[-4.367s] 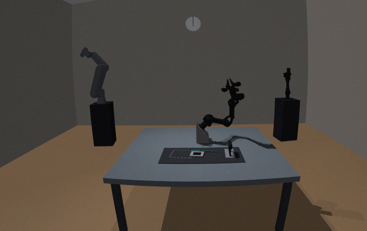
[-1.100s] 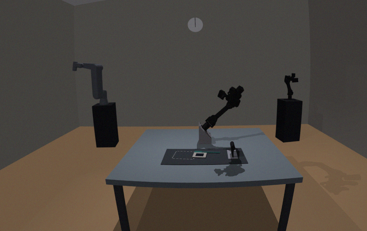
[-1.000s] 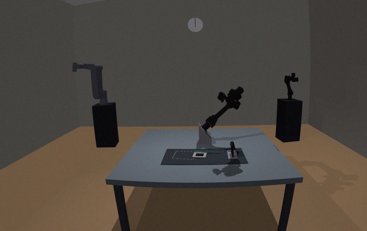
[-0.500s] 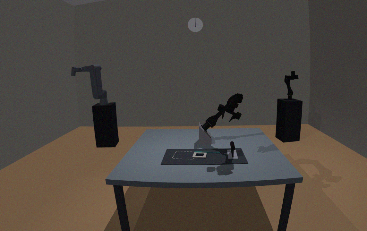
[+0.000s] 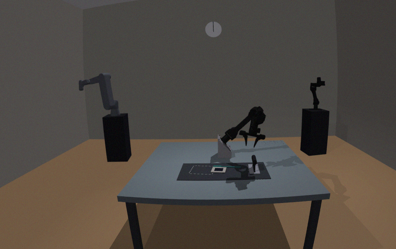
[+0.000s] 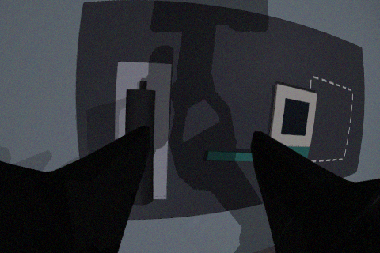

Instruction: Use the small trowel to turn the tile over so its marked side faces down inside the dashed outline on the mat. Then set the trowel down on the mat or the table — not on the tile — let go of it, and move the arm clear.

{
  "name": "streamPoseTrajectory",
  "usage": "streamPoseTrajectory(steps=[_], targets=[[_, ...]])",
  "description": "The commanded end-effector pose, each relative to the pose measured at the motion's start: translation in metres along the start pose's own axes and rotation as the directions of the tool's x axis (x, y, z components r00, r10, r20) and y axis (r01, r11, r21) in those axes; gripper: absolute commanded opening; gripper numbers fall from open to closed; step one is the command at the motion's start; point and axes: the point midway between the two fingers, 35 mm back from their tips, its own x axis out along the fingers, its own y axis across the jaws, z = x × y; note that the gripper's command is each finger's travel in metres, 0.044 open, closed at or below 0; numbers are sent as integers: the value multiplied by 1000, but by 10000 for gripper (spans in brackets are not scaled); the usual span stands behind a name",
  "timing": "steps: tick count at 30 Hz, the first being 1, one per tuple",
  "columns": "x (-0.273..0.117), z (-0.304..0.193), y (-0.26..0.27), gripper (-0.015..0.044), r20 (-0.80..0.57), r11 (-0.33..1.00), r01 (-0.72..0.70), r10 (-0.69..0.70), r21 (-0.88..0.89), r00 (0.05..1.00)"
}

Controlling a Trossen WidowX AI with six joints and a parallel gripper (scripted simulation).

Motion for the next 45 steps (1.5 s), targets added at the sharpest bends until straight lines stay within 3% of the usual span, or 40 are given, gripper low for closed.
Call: streamPoseTrajectory(steps=[1,11,45], targets=[[16,-9,12,270,-101,998,-65,65,4,993],[51,-35,41,270,-330,975,-207,221,79,918],[94,-47,53,270,-346,976,-205,218,74,913]])
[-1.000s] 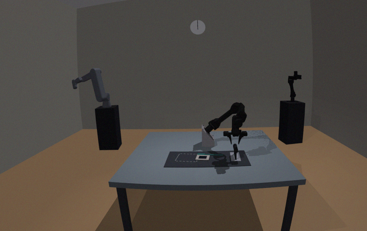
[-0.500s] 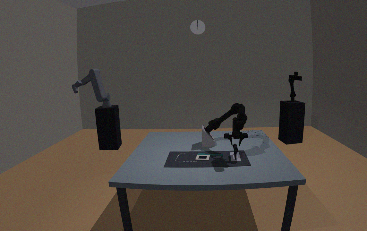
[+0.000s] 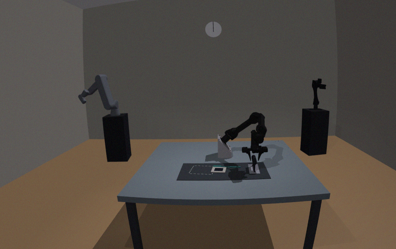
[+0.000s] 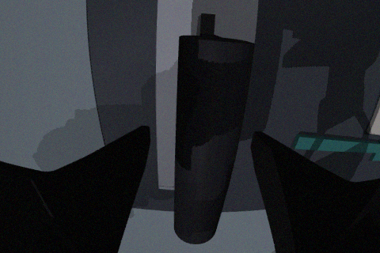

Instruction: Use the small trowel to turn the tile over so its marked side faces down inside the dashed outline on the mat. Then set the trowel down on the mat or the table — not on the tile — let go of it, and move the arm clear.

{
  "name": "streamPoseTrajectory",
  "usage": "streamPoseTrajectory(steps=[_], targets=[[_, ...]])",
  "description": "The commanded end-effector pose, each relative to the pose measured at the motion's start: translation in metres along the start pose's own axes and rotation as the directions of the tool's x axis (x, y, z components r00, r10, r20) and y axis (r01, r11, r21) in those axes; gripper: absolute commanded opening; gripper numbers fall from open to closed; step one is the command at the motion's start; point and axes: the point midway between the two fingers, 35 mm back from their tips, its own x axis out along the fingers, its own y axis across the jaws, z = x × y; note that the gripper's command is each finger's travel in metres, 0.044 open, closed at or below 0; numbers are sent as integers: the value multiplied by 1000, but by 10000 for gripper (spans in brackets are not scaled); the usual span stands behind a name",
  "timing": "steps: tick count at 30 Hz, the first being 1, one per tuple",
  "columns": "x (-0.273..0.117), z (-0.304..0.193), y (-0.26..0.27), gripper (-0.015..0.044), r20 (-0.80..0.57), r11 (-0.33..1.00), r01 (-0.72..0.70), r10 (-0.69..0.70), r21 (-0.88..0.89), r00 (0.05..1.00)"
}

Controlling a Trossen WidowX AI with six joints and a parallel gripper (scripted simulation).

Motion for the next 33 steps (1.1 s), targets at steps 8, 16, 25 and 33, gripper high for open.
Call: streamPoseTrajectory(steps=[8,16,25,33], targets=[[3,0,-2,138,0,1000,3,-3,10,1000],[3,0,-2,130,0,1000,3,-3,10,1000],[3,0,-2,130,0,1000,3,-3,10,1000],[3,0,-2,130,0,993,3,-3,-121,1000]])
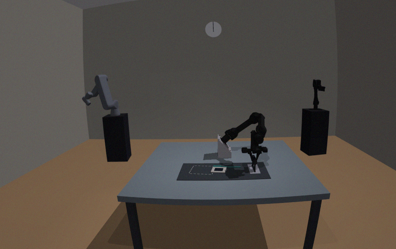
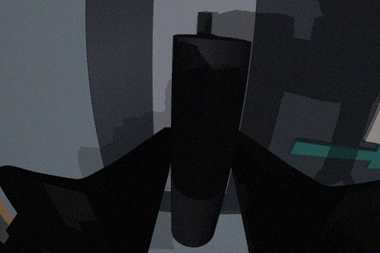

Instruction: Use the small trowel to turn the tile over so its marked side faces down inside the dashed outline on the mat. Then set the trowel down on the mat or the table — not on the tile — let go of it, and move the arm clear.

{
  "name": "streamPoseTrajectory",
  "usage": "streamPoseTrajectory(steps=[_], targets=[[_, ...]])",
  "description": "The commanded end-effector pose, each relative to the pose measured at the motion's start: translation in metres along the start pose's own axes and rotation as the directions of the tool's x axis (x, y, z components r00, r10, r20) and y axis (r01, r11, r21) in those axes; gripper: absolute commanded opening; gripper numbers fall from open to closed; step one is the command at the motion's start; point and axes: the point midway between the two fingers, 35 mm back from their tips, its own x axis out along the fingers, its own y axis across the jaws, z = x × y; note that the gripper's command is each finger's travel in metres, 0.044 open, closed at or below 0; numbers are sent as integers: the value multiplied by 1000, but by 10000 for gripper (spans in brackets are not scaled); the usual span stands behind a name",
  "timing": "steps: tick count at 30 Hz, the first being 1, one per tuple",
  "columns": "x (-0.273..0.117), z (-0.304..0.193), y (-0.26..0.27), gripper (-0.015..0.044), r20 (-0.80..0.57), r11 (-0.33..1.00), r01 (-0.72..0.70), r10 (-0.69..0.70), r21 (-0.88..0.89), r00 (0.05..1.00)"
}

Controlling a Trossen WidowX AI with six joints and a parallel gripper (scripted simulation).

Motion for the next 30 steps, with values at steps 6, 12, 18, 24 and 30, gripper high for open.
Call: streamPoseTrajectory(steps=[6,12,18,24,30], targets=[[0,0,0,130,1,969,1,0,-249,1000],[0,0,0,130,1,910,1,0,-414,1000],[0,0,0,130,1,824,1,0,-567,1000],[0,0,0,130,1,712,1,0,-703,1000],[0,0,0,130,1,578,1,0,-816,1000]])
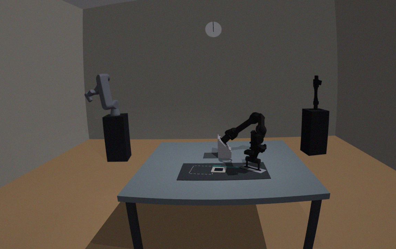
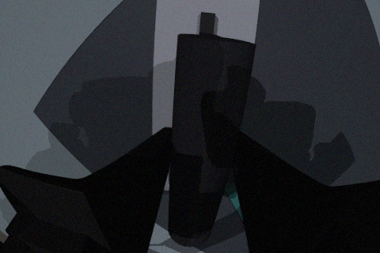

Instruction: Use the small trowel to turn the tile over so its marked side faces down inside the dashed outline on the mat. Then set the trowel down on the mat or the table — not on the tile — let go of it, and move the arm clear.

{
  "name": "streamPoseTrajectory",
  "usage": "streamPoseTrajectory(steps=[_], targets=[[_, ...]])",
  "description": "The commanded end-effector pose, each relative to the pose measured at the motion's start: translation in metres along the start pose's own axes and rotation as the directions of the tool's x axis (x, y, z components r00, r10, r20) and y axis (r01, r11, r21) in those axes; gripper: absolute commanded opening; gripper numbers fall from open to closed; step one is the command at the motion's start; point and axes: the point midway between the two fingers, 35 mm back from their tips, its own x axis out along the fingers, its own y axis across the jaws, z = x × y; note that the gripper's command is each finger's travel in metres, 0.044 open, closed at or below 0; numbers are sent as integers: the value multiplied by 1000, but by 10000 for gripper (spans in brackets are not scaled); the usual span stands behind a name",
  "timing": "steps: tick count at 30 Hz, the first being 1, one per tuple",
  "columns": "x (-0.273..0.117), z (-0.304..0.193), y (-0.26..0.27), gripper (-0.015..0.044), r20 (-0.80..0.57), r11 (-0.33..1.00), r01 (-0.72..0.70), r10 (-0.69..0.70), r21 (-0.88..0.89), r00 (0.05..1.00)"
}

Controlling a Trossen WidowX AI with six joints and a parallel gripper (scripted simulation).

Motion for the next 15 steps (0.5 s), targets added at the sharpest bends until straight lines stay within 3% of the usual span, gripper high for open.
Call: streamPoseTrajectory(steps=[1,7,13,15], targets=[[1,1,0,130,3,992,-2,2,-126,1000],[1,1,0,130,3,960,-2,2,-279,1000],[1,1,0,130,3,959,-2,2,-283,1000],[1,1,0,183,3,959,-2,2,-283,1000]])
